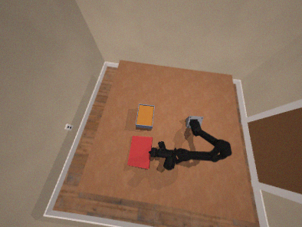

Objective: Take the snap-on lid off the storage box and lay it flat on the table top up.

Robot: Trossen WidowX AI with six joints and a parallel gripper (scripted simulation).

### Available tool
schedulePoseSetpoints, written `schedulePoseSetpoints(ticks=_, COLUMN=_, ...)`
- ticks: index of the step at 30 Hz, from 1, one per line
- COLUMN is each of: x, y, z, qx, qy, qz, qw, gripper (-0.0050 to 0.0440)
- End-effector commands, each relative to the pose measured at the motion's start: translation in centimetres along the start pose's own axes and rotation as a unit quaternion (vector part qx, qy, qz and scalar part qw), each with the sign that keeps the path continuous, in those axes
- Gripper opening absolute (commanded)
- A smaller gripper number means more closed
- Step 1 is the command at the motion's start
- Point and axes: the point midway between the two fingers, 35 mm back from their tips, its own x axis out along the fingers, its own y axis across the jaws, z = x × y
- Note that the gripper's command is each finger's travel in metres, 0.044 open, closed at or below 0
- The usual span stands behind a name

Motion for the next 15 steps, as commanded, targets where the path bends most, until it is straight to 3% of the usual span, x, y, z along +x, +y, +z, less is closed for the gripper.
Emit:
schedulePoseSetpoints(ticks=1, x=0.08, y=-0.14, z=0.24, qx=0.001, qy=-0.004, qz=0.002, qw=1.0, gripper=0.0104)
schedulePoseSetpoints(ticks=15, x=0.24, y=-0.81, z=0.25, qx=0.001, qy=-0.004, qz=0.002, qw=1.0, gripper=0.0112)
